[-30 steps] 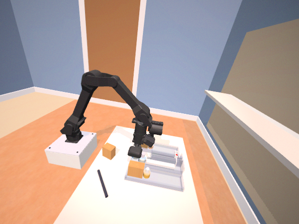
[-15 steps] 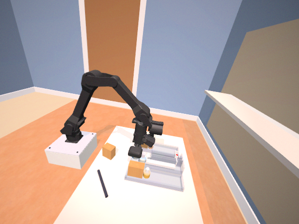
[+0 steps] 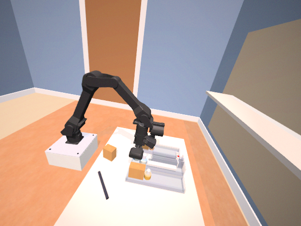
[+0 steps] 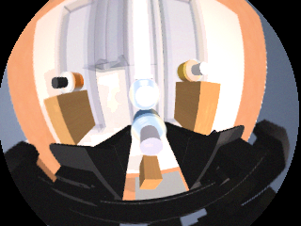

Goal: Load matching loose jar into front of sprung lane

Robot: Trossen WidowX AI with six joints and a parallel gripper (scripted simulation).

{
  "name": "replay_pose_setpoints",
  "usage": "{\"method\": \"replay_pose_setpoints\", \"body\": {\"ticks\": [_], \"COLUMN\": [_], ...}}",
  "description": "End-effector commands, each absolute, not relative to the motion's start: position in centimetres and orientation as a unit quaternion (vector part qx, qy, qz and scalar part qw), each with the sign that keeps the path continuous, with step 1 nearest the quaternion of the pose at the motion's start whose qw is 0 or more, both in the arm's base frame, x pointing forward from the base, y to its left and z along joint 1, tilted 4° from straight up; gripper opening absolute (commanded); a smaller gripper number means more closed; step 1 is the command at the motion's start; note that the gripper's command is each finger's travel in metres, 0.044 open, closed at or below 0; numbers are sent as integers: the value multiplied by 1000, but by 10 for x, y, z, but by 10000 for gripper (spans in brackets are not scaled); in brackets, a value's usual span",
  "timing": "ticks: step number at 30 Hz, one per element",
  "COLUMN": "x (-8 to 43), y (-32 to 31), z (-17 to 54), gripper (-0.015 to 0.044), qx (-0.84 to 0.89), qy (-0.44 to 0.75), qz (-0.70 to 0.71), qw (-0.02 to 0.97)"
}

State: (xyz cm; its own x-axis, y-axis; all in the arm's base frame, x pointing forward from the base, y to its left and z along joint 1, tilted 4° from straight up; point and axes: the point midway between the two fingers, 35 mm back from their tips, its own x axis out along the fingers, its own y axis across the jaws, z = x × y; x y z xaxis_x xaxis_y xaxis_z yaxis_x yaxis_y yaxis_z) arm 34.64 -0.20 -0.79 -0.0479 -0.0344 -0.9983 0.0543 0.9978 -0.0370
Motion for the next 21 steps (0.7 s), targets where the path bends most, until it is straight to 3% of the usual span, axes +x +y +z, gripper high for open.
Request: {"method": "replay_pose_setpoints", "body": {"ticks": [1,21], "x": [353,356], "y": [-2,-2], "z": [-6,-6], "gripper": [0,0], "qx": [7,7], "qy": [715,714], "qz": [-30,-30], "qw": [699,699]}}
